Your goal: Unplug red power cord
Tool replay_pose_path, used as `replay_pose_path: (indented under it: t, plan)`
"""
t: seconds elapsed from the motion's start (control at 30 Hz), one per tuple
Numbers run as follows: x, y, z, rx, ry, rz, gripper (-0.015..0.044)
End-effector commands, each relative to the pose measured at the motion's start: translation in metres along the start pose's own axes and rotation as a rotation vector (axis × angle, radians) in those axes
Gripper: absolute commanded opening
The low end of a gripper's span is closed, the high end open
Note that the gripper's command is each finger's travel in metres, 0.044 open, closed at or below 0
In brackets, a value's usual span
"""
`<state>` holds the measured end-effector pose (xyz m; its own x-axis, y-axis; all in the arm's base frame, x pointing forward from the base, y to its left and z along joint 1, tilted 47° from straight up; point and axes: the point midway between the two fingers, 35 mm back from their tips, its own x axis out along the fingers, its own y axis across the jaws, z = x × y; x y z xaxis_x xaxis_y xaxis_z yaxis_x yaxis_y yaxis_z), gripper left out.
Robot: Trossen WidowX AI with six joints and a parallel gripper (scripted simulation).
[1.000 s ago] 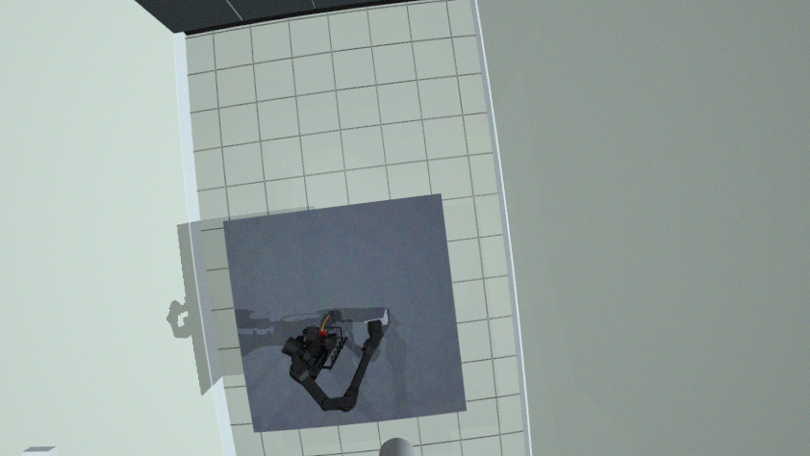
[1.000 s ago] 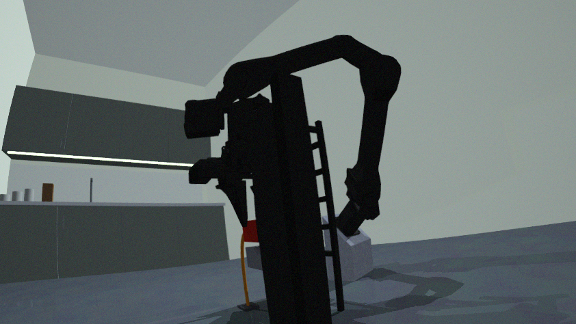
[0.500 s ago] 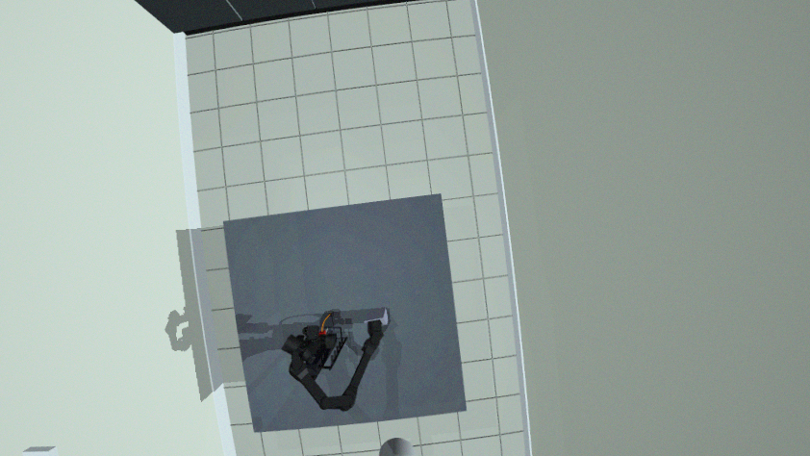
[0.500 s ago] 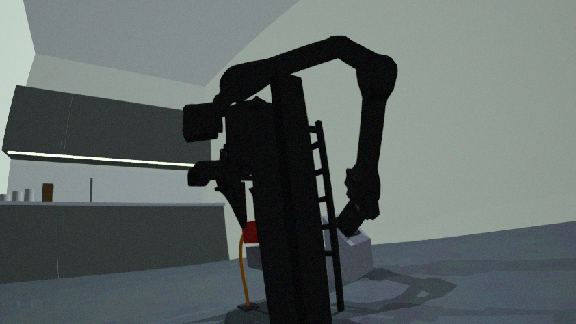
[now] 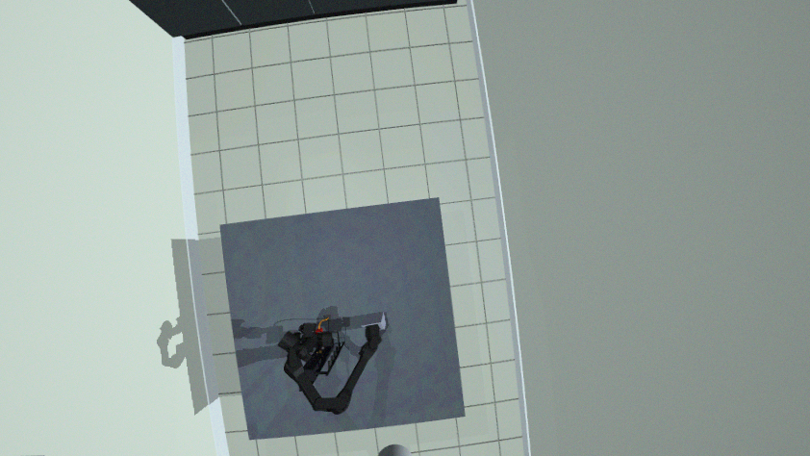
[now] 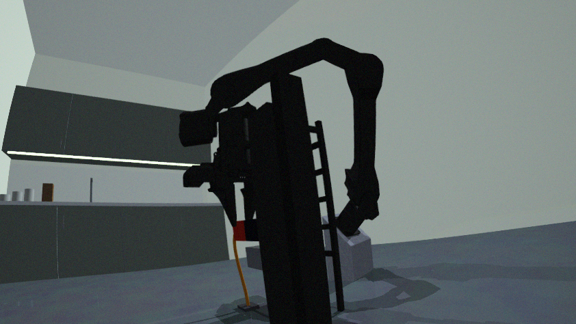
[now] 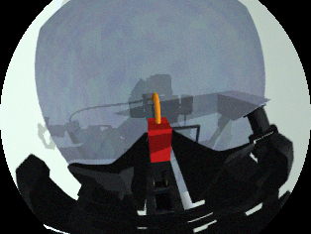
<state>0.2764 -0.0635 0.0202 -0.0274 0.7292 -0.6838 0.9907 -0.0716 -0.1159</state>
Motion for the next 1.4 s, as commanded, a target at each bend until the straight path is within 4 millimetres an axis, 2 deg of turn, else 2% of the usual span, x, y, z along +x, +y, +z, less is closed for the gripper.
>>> replay_pose_path:
  t: [0.0,0.37,0.5,0.6,0.67,1.37]
  plan:
    - [0.000,0.001,-0.001,-0.006,-0.002,0.003,0.0052]
    - [0.001,0.001,-0.003,-0.006,0.000,0.002,0.0341]
    - [-0.005,0.002,0.020,-0.005,-0.003,0.003,0.0440]
    - [-0.010,0.001,0.050,-0.006,-0.003,0.003,0.0440]
    - [-0.012,0.001,0.057,-0.006,-0.003,0.003,0.0440]
    - [-0.012,0.001,0.057,-0.006,-0.003,0.003,0.0440]
